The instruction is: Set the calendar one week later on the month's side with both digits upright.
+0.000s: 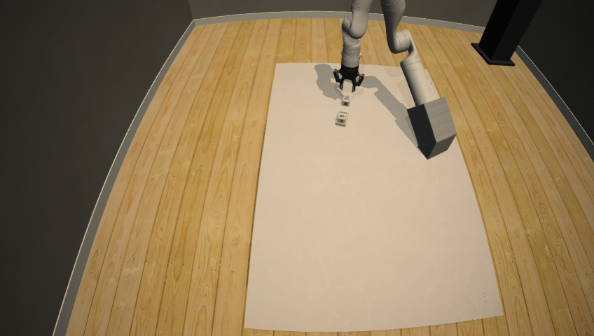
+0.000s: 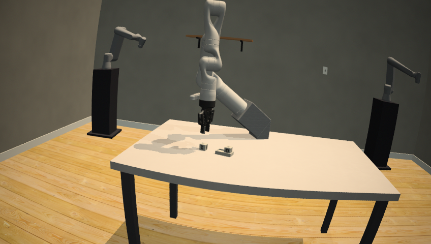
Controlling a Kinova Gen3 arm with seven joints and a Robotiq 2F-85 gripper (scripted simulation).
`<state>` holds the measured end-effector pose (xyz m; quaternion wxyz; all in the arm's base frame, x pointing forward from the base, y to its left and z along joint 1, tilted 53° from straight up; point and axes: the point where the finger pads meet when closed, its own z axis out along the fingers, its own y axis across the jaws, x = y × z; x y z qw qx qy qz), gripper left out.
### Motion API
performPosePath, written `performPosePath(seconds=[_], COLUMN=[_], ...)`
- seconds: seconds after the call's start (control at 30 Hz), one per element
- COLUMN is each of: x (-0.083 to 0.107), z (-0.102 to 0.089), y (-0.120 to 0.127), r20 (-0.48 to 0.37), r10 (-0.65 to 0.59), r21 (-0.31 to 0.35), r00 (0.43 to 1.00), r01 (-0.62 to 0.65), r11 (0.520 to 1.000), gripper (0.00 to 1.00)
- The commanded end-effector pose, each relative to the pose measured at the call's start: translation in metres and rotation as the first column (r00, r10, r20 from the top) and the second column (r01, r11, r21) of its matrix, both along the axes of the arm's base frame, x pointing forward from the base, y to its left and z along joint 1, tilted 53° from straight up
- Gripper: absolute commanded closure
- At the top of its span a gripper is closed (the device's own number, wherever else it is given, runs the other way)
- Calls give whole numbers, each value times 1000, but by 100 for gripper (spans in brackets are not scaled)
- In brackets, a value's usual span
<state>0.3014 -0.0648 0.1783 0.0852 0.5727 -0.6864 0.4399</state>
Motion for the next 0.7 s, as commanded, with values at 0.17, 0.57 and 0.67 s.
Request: performPosePath(seconds=[0.17,0.57,0.67], x=[3,9,11], z=[-5,-15,-17], y=[-8,-20,-23], r20=[-7,-15,-15], r10=[-17,-26,-25], r21=[0,-4,-5], r00=[1000,1000,1000], r01=[17,25,25], r11=[1000,1000,1000], gripper=[52,52,52])
